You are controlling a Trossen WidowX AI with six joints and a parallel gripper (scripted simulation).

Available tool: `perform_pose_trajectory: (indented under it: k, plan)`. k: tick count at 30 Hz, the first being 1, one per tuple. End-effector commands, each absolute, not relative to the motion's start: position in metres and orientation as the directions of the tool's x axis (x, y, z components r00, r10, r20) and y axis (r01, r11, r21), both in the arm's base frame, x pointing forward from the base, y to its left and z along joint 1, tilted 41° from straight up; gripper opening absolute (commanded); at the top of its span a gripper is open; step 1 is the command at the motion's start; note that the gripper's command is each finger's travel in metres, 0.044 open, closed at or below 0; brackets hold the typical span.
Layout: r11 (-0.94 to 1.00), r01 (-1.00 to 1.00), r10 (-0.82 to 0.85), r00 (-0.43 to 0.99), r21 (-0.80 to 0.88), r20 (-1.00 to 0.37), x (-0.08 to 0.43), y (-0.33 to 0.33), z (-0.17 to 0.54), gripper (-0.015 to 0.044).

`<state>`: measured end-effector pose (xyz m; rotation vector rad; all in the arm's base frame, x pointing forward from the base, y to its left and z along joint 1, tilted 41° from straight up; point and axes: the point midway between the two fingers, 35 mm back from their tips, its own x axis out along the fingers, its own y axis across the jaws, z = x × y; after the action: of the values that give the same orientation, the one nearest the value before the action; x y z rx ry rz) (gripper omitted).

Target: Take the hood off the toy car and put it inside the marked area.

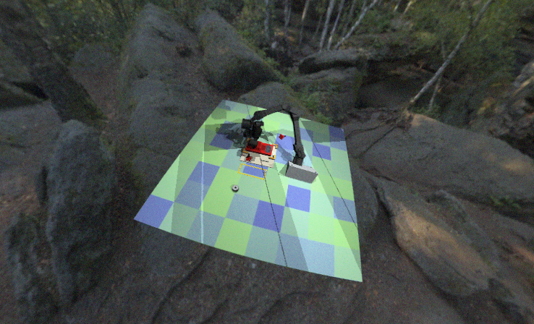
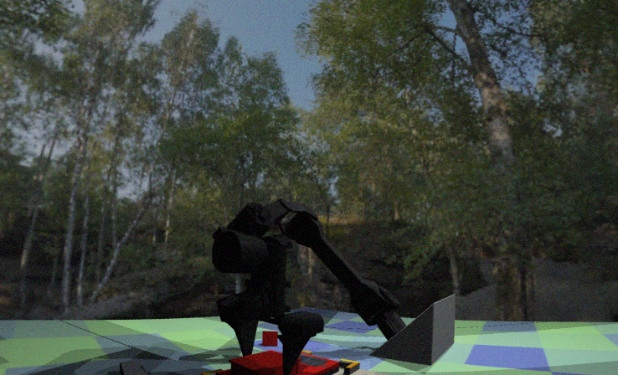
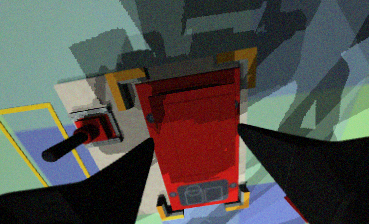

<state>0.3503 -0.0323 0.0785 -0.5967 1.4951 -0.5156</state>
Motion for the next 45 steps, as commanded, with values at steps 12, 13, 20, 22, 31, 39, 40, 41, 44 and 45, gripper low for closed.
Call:
perform_pose_trajectory:
  k: [12, 13, 20, 22, 31, 39, 40, 41, 44, 45]
  plan:
    - [0.756, -0.047, -0.652, 0.020, -0.653, -0.758, 0.350, -0.033, 0.077, 0.0321]
    - [0.756, -0.047, -0.652, 0.020, -0.653, -0.758, 0.350, -0.033, 0.077, 0.0315]
    - [0.756, -0.047, -0.652, 0.020, -0.652, -0.758, 0.350, -0.033, 0.078, 0.0190]
    - [0.756, -0.047, -0.652, 0.020, -0.652, -0.758, 0.350, -0.032, 0.079, 0.0137]
    - [0.757, -0.047, -0.652, 0.020, -0.652, -0.758, 0.350, -0.028, 0.083, 0.0000]
    - [0.757, -0.047, -0.652, 0.020, -0.652, -0.758, 0.350, -0.024, 0.087, 0.0000]
    - [0.757, -0.047, -0.652, 0.020, -0.652, -0.758, 0.350, -0.024, 0.088, 0.0000]
    - [0.757, -0.047, -0.652, 0.020, -0.652, -0.758, 0.350, -0.024, 0.088, 0.0000]
    - [0.757, -0.048, -0.652, 0.020, -0.652, -0.758, 0.350, -0.022, 0.090, 0.0000]
    - [0.757, -0.048, -0.651, 0.020, -0.652, -0.758, 0.350, -0.022, 0.090, 0.0000]
